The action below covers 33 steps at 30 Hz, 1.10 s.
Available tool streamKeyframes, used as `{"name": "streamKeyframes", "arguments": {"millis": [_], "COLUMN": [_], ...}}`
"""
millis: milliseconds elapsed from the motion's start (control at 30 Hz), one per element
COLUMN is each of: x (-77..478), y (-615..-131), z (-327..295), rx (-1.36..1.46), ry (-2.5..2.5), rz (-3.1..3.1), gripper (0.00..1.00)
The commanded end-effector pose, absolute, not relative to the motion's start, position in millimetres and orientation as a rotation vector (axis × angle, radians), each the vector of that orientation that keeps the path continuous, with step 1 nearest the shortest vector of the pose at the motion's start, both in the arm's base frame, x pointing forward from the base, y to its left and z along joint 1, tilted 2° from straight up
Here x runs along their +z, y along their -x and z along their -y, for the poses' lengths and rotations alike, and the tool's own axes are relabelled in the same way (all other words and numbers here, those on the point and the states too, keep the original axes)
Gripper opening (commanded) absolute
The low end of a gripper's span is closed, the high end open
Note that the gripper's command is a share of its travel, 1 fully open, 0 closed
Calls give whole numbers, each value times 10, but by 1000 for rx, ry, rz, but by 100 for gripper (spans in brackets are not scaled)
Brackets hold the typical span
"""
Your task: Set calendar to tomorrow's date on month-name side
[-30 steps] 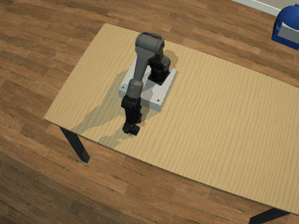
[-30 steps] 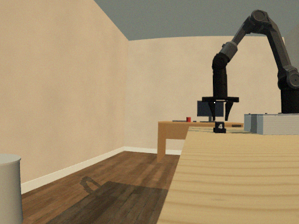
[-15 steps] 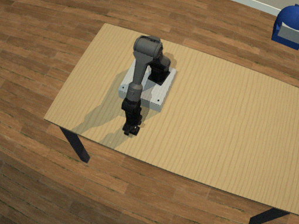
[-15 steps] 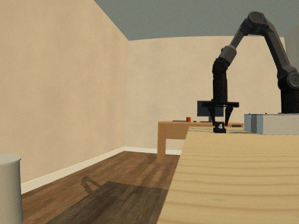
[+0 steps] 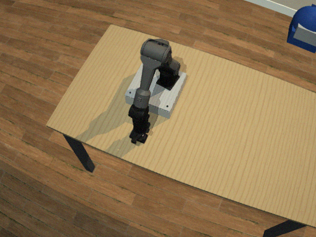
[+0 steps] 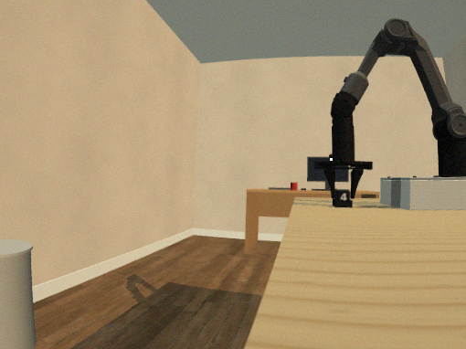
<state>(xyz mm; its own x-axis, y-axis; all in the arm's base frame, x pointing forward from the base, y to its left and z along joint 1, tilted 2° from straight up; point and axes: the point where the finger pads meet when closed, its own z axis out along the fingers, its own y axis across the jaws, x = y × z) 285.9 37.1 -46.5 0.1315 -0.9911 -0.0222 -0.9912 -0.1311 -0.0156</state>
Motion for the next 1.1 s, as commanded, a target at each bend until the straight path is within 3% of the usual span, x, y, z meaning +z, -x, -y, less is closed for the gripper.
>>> {"name": "streamKeyframes", "arguments": {"millis": [0, 967, 1000, 1067], "x": [-473, -473, -473, -473], "y": [-2852, -2852, -2852, -2852], "z": [-375, -375, -375, -375], "rx": [14, 14, 14, 14], "ry": [2346, 2346, 2346, 2346], "rz": [-2052, -2052, -2052, -2052], "gripper": [59, 59, 34, 34]}}
